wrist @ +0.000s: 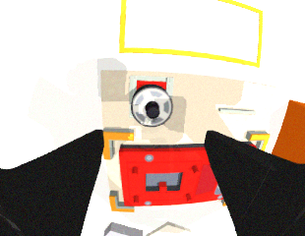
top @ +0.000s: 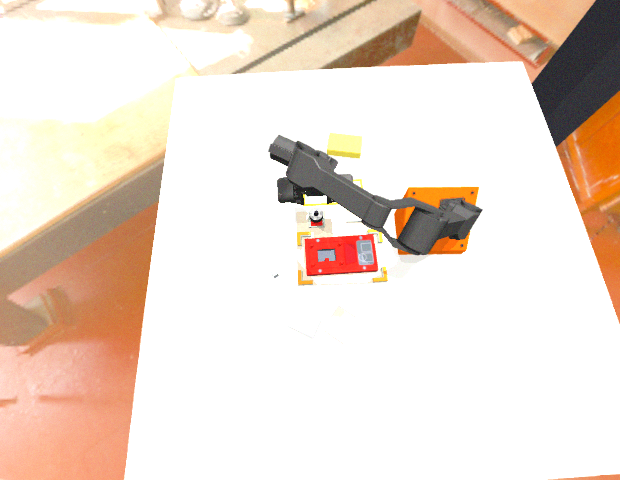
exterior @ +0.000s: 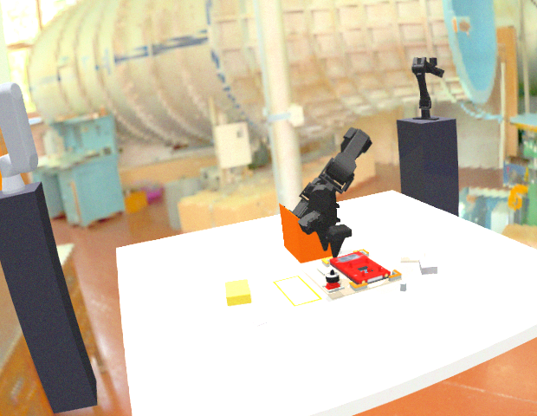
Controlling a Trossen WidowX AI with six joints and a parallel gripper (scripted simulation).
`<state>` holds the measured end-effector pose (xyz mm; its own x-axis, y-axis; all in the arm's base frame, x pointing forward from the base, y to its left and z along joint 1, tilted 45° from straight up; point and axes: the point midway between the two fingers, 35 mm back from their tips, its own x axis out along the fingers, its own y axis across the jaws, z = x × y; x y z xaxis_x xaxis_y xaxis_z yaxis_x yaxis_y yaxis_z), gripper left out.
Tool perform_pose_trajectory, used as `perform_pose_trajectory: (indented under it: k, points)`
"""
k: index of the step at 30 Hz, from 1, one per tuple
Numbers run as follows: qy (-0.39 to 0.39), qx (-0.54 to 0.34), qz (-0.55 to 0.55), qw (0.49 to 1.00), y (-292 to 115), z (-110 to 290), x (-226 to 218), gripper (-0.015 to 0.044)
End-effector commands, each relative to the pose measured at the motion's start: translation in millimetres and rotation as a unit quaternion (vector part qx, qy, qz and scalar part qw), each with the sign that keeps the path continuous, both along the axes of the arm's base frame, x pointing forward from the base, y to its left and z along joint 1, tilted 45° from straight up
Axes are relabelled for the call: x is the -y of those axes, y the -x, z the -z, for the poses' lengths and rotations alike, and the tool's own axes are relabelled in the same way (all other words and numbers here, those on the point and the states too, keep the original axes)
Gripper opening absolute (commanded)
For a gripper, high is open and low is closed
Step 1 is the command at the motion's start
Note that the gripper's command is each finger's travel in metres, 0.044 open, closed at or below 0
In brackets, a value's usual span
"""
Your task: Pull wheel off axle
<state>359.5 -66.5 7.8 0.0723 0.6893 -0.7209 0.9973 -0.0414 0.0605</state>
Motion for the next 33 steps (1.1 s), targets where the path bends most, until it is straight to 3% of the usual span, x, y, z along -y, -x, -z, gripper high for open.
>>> perform_pose_trajectory:
  k: [1, 8, 12, 15, 24, 30, 33]
  points:
    - [-0.004, -0.004, 0.001, 1.000, 1, 7, -7, 0.0300]
    - [-0.006, -0.004, 0.001, 1.000, -3, 49, -50, 0.0300]
    - [-0.006, -0.004, 0.001, 1.000, -4, 52, -56, 0.0300]
    - [-0.004, -0.004, -0.006, 1.000, -4, 49, -54, 0.0221]
    - [-0.004, -0.004, -0.006, 1.000, -4, 49, -54, 0.0161]
    - [-0.004, -0.004, -0.005, 1.000, -4, 48, -53, 0.0004]
    - [-0.004, -0.004, -0.005, 1.000, -4, 48, -52, 0.0000]
